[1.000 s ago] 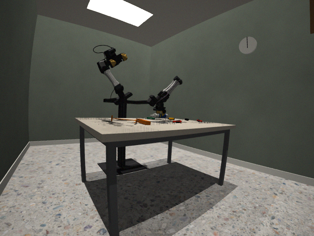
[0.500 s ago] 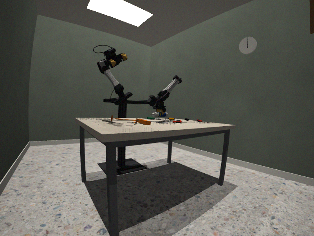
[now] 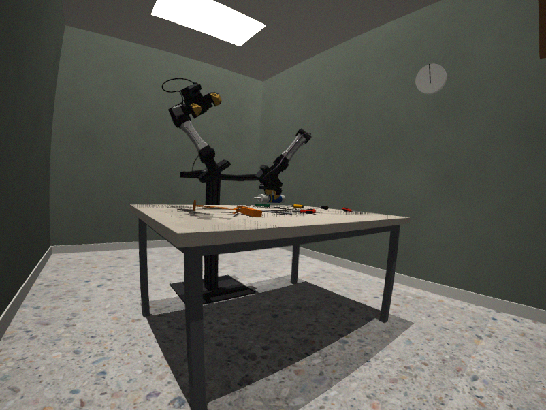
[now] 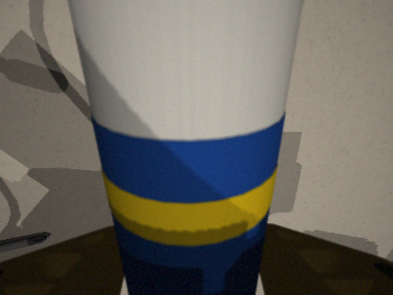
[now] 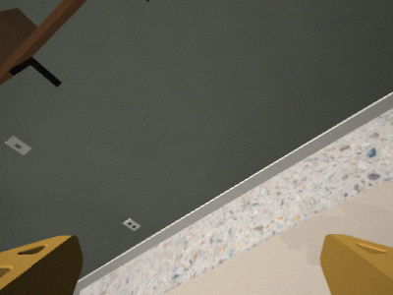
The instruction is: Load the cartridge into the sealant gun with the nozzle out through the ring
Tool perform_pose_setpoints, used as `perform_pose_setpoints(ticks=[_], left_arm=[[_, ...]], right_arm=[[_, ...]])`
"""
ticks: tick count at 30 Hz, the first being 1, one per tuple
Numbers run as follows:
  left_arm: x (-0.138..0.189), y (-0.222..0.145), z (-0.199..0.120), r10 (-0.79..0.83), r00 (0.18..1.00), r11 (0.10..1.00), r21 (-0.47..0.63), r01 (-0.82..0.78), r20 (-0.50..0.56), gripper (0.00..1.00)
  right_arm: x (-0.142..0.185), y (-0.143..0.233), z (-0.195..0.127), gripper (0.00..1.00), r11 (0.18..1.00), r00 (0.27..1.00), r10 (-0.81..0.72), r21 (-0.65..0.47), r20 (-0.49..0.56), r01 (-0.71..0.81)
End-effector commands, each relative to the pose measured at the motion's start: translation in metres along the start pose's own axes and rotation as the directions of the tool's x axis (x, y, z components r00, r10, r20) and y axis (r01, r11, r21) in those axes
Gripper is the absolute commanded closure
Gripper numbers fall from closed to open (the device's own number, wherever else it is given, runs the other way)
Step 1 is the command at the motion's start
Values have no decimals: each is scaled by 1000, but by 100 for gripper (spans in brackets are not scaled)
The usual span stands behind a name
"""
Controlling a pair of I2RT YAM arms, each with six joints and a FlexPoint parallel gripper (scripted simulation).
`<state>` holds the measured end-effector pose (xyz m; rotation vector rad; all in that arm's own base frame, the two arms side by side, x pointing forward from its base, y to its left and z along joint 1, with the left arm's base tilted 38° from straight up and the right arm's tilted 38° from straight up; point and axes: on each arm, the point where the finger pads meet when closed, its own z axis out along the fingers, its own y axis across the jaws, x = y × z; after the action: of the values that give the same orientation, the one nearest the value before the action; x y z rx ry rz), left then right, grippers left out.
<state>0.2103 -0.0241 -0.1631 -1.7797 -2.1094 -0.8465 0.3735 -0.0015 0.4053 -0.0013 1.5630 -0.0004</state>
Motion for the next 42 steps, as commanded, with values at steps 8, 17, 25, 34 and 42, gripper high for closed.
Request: perform_pose_setpoints(ticks=[8, 17, 25, 34, 42], left_arm=[[-44, -30, 0, 12, 999, 1000, 26, -10, -49, 97], [-50, -22, -2, 49, 998, 999, -13, -49, -34, 97], [-47, -9, -3, -11, 1000, 1000, -19, 11, 1, 97], [-49, -9, 2, -11, 1000, 1000, -18, 11, 1, 97], [-43, -19, 24, 12, 1000, 1000, 0, -12, -26, 97]], right_arm=[[3, -2, 1, 9, 1000, 1000, 6, 11, -11, -6], [3, -2, 1, 9, 1000, 1000, 6, 11, -11, -6], [3, -2, 1, 9, 1000, 1000, 6, 11, -11, -6], [3, -2, 1, 9, 1000, 1000, 6, 11, -11, -6], [3, -2, 1, 9, 1000, 1000, 6, 11, -11, -6]])
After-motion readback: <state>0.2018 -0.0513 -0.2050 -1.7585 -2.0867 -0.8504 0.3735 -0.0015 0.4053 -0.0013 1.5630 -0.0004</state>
